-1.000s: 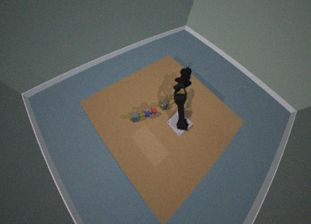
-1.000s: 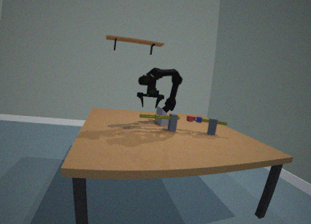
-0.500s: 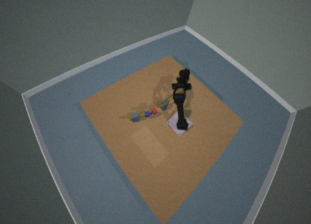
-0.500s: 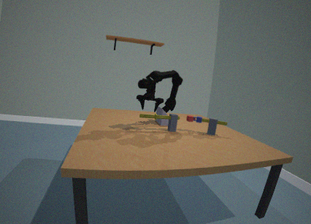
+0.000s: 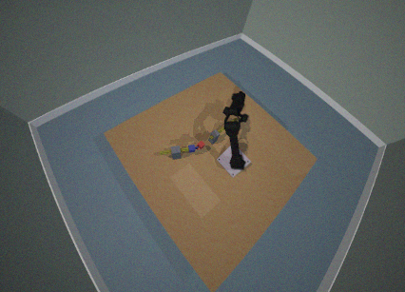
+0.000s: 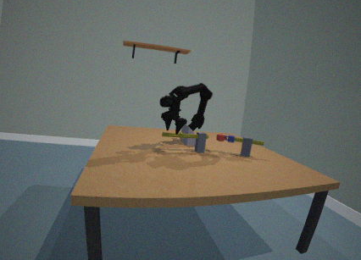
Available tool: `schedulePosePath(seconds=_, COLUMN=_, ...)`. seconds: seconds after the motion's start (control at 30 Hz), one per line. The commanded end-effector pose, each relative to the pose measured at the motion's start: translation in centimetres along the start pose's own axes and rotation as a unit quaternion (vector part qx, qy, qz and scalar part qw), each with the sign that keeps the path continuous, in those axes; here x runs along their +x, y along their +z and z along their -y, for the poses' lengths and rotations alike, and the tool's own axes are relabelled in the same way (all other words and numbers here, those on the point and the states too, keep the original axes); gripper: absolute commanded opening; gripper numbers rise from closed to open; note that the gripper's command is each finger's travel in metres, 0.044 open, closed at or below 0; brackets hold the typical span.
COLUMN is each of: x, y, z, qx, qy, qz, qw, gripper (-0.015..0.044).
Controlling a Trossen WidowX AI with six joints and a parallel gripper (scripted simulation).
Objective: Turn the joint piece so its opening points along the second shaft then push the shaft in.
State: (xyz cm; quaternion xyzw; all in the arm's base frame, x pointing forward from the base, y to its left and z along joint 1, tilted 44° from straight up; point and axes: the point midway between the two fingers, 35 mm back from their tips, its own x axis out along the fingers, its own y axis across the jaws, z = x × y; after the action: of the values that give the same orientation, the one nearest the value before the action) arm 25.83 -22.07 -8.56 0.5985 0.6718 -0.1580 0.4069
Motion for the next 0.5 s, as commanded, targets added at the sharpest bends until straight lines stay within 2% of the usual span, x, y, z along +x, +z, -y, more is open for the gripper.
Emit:
schedulePosePath(seconds=0.0, x=0.7, y=-0.1, z=0.1, qx=0.054, qy=-0.005, qz=-0.003, qw=0.999, gripper=0.0440)
schedulePosePath(seconds=0.3, x=2.0, y=-0.1, z=0.1, qx=0.205, qy=-0.013, qz=-0.004, qw=0.979, gripper=0.0440)
schedulePosePath(seconds=0.47, x=2.1, y=-0.1, z=0.1, qx=0.216, qy=-0.013, qz=-0.004, qw=0.976, gripper=0.0440)
